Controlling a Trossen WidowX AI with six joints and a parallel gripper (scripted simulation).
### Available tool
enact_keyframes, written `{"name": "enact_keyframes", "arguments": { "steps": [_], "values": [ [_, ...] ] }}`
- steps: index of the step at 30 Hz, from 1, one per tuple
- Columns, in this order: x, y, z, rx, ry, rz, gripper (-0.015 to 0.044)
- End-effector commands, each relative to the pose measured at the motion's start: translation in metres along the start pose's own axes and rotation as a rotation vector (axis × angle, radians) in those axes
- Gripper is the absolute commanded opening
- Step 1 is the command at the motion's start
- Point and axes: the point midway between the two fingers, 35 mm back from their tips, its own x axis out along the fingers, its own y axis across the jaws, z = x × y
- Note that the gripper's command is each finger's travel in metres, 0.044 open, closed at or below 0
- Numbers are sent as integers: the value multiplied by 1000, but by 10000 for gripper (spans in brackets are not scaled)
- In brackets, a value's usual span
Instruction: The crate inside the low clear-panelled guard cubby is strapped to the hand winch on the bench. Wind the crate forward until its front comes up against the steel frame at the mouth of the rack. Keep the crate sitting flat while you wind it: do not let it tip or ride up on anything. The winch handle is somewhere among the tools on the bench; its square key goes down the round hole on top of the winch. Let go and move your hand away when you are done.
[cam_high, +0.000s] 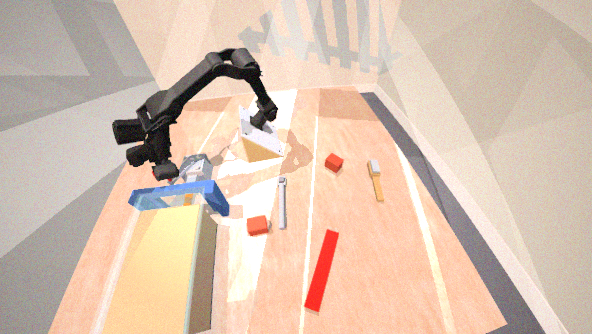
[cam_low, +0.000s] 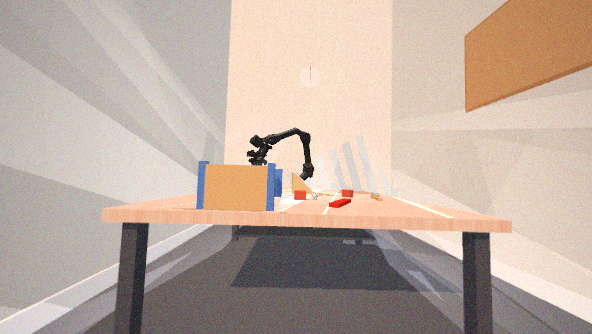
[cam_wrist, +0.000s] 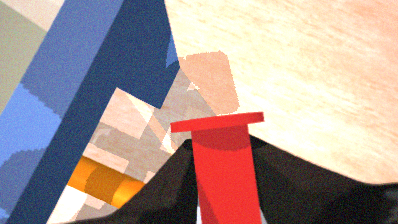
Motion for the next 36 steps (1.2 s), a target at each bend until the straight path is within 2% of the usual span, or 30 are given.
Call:
{"name": "enact_keyframes", "arguments": {
  "steps": [1, 36],
  "values": [
    [-1, 16, -10, -1, 24, 25, 0],
    [-19, 50, -47, -1, 28, 27, 0]
  ]
}}
